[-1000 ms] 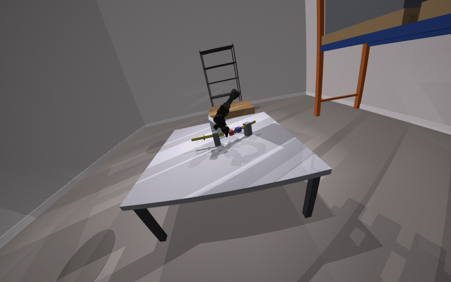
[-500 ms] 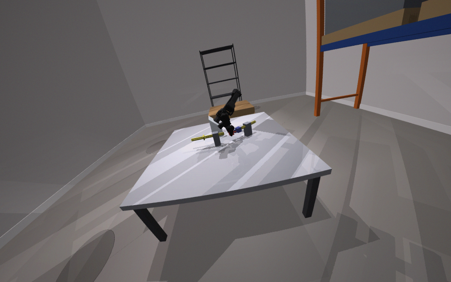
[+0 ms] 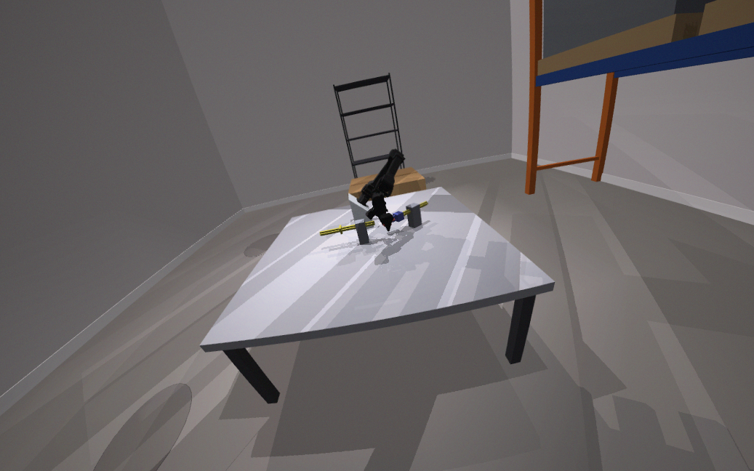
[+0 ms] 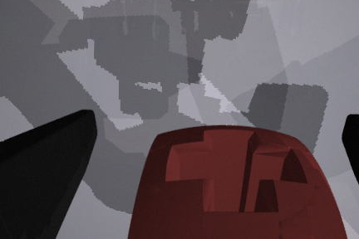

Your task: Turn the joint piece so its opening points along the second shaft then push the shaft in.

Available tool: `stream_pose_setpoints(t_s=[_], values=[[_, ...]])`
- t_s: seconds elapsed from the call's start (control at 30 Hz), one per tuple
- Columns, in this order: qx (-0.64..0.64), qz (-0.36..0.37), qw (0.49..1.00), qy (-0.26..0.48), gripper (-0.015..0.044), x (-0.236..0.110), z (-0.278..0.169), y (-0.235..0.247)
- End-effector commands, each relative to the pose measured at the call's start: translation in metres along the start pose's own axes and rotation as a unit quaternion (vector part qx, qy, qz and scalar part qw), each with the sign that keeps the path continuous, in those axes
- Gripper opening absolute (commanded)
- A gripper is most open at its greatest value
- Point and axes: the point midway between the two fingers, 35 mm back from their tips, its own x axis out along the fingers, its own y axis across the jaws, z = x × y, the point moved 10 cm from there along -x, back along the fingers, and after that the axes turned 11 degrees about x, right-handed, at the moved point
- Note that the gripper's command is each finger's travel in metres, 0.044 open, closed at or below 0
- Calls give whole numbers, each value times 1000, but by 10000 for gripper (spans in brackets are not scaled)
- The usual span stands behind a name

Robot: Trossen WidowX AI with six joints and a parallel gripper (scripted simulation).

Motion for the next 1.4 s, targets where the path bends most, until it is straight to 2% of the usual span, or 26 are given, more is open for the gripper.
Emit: stream_pose_setpoints(t_s=[0.0,0.33,1.37], values=[[2,-1,1000,2,440,5,0,-1],[2,-1,1000,2,182,5,0,-1],[2,-1,1000,2,182,5,0,-1]])
